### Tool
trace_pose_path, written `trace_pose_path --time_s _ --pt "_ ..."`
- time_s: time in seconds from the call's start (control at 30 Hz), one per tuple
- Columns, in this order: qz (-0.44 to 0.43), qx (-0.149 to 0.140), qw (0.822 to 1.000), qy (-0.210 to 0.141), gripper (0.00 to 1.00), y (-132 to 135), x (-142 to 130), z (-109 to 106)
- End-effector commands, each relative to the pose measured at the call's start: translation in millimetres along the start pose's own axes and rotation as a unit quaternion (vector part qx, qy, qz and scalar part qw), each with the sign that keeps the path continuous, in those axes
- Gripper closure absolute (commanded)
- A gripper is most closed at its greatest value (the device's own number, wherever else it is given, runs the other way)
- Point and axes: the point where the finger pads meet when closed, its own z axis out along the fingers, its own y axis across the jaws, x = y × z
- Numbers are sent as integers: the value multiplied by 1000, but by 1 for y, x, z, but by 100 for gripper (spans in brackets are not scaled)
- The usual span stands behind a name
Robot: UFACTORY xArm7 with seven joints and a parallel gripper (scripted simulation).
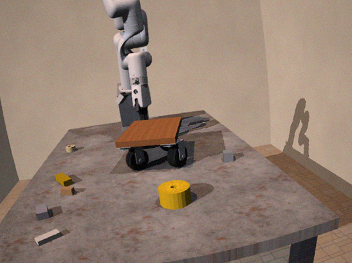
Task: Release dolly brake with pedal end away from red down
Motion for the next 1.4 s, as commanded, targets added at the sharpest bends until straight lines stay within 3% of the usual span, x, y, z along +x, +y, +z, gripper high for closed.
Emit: trace_pose_path --time_s 0.0,0.4,1.37 --pt "0 3 1000 1 100 -3 -2 -26" --pt "0 3 1000 1 100 -3 -2 -57" --pt "0 3 1000 1 100 -3 -2 -59"
